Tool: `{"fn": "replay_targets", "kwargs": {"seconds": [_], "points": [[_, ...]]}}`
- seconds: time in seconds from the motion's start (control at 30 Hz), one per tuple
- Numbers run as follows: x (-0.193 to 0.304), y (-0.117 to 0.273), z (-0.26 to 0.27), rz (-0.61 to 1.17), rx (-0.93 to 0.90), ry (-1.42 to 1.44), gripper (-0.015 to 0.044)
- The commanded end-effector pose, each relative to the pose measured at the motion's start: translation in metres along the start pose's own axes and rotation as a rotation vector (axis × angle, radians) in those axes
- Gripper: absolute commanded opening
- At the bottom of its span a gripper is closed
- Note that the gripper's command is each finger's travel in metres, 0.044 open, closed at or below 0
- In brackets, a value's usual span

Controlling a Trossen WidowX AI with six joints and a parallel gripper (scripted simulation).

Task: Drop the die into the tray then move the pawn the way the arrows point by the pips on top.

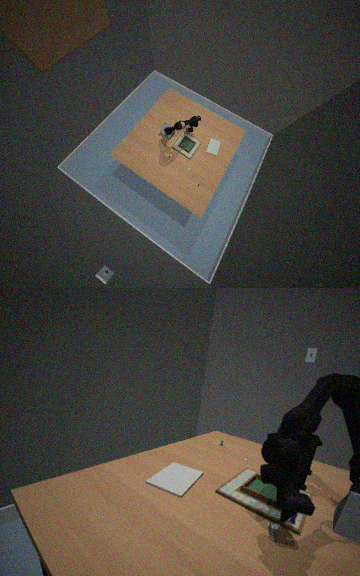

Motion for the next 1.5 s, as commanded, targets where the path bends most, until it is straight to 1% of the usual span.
{"fn": "replay_targets", "kwargs": {"seconds": [0.0,0.1,0.2,0.33,1.03,1.27,1.43,1.47], "points": [[0.002,-0.015,-0.003,0.007,0.010,0.005,0.0275],[0.002,-0.017,-0.003,0.007,0.010,0.005,0.0275],[0.002,-0.030,-0.004,0.007,0.010,0.005,0.0275],[0.002,-0.031,-0.004,0.007,0.010,0.005,0.0275],[0.003,-0.062,-0.006,0.007,0.012,0.004,0.0275],[0.003,-0.062,-0.006,0.007,0.012,0.004,0.0091],[0.003,-0.062,-0.006,0.007,0.012,0.004,0.0058],[0.003,-0.062,-0.006,0.007,0.012,0.004,0.0032]]}}
Point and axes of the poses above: the point midway between the two fingers, 35 mm back from their tips, its own y axis back along the fingers, its own z axis across the jaws, x = y × z, the point moved 5 cm from there along y, back along the fingers, and after that the axes turned 4 degrees about y, right-handed, at the moved point
